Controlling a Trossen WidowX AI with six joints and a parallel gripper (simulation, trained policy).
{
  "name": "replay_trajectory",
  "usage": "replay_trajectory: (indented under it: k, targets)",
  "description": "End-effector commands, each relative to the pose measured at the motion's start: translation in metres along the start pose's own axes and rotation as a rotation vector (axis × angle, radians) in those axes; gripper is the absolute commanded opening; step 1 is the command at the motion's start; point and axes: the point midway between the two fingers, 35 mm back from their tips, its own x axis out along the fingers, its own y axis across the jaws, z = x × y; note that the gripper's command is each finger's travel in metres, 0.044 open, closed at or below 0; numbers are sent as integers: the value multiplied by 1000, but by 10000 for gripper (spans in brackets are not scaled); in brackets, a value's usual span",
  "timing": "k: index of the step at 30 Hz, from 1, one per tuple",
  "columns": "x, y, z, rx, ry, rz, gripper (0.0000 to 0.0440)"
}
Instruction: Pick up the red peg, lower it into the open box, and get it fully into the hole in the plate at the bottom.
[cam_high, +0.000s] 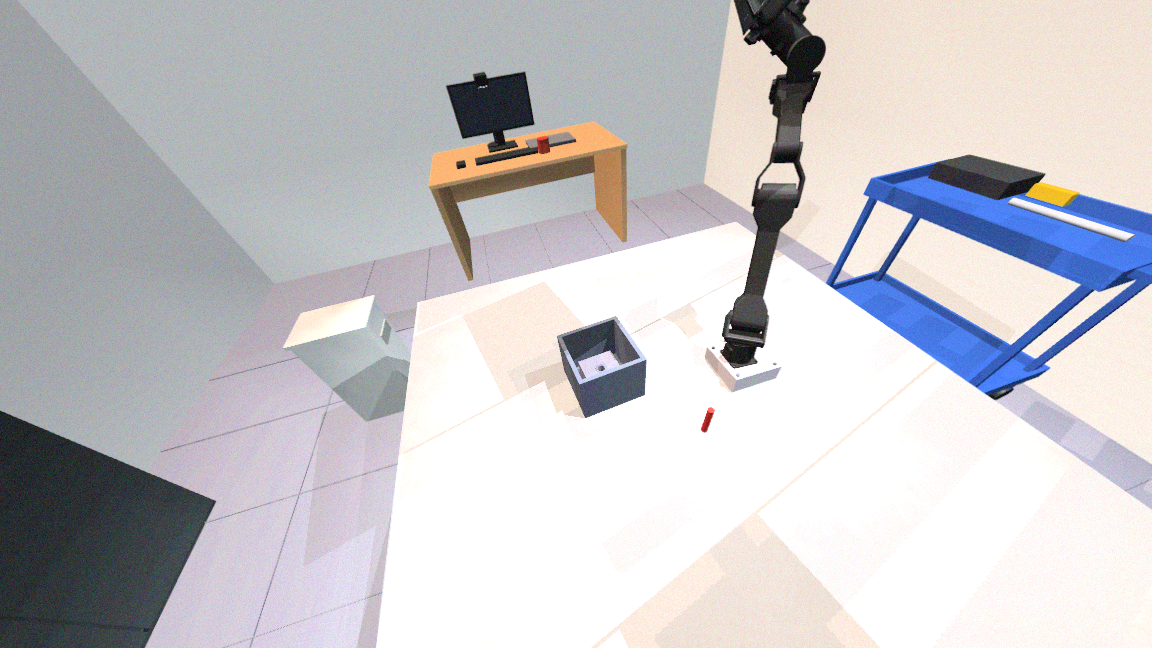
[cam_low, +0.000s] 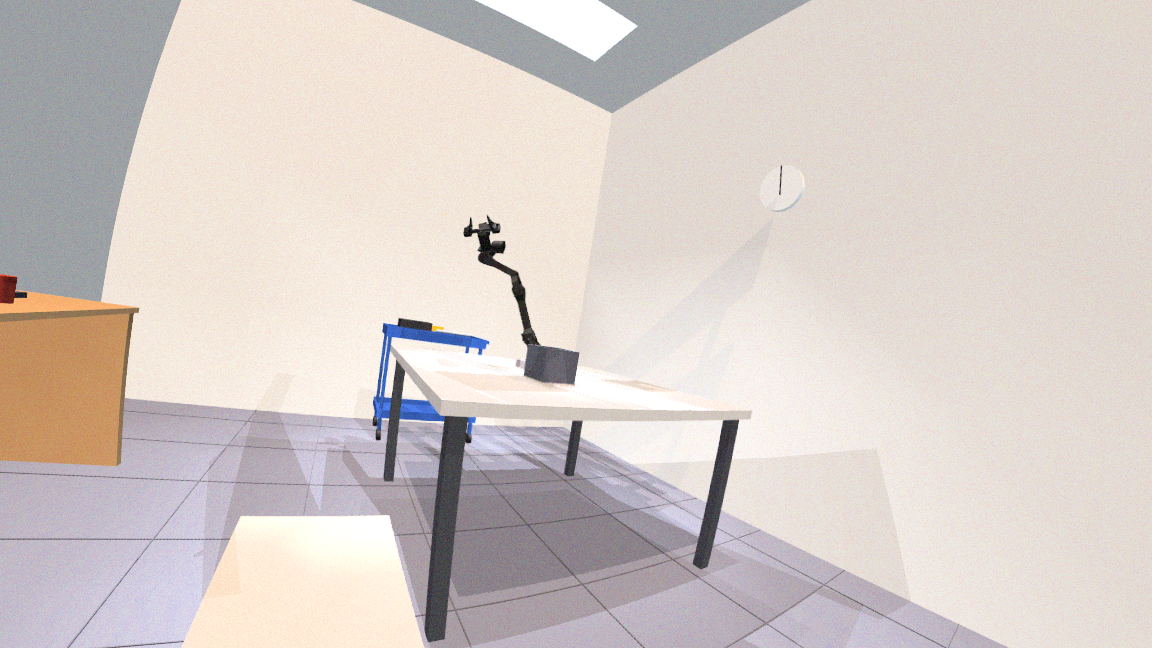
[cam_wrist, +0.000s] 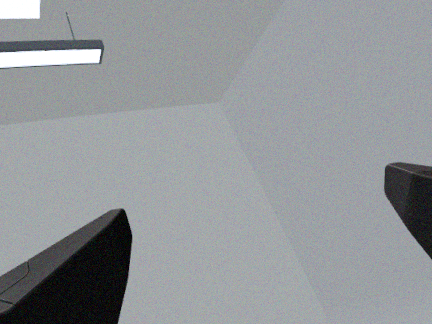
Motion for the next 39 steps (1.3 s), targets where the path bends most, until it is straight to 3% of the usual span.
replay_trajectory:
  k: [1,3,18,39]
  targets:
    - [0,-6,-1,20,-9,-7,423]
    - [5,-16,-6,84,-21,-17,440]
    - [64,-47,-68,598,-79,-35,435]
    - [137,-13,-177,1195,-32,-104,430]
